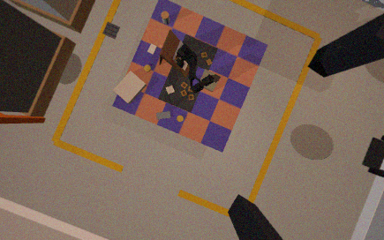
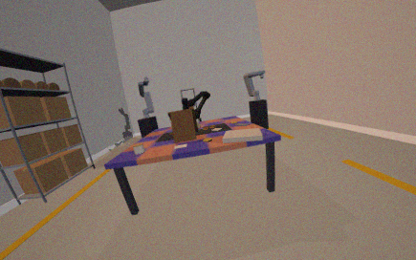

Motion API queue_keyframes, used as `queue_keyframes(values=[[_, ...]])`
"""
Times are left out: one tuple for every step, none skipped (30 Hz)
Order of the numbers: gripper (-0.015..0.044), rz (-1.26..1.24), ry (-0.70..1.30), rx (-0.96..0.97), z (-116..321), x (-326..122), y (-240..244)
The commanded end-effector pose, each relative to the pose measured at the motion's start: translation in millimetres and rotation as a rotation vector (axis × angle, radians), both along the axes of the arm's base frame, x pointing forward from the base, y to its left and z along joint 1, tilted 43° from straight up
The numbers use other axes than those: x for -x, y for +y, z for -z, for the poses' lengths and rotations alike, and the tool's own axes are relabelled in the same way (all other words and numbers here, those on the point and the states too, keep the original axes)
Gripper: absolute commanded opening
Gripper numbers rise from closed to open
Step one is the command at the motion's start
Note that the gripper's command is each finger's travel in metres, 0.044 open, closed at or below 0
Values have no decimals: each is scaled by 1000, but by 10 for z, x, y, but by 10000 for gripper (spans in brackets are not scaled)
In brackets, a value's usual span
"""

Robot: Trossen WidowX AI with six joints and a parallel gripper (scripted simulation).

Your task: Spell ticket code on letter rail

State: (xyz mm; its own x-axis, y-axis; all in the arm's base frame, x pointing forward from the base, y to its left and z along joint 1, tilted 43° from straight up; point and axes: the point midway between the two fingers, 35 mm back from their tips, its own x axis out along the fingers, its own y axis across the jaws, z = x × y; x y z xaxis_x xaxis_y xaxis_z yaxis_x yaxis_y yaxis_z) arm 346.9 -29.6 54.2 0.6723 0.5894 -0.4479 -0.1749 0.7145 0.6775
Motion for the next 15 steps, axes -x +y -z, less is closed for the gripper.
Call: queue_keyframes(values=[[295,-4,-3,-1,-30,40,-32],[295,-4,-3,-1,-34,46,-37],[295,-4,-3,-1,-34,47,-36],[295,-4,-3,-1,-34,47,-36],[295,-4,-3,-1,-34,49,-44],[295,-4,-3,-1,-37,56,-54],[295,-4,-3,-1,-39,60,-57],[295,-4,-3,0,-41,65,-62],[295,-4,-3,0,-43,70,-67],[295,-4,-3,0,-45,74,-72],[295,-4,-3,0,-47,79,-78],[295,-4,-3,0,-50,84,-83],[295,-4,-3,0,-52,89,-89],[295,-4,-2,0,-55,93,-94],[295,-4,-2,0,-57,98,-99]])
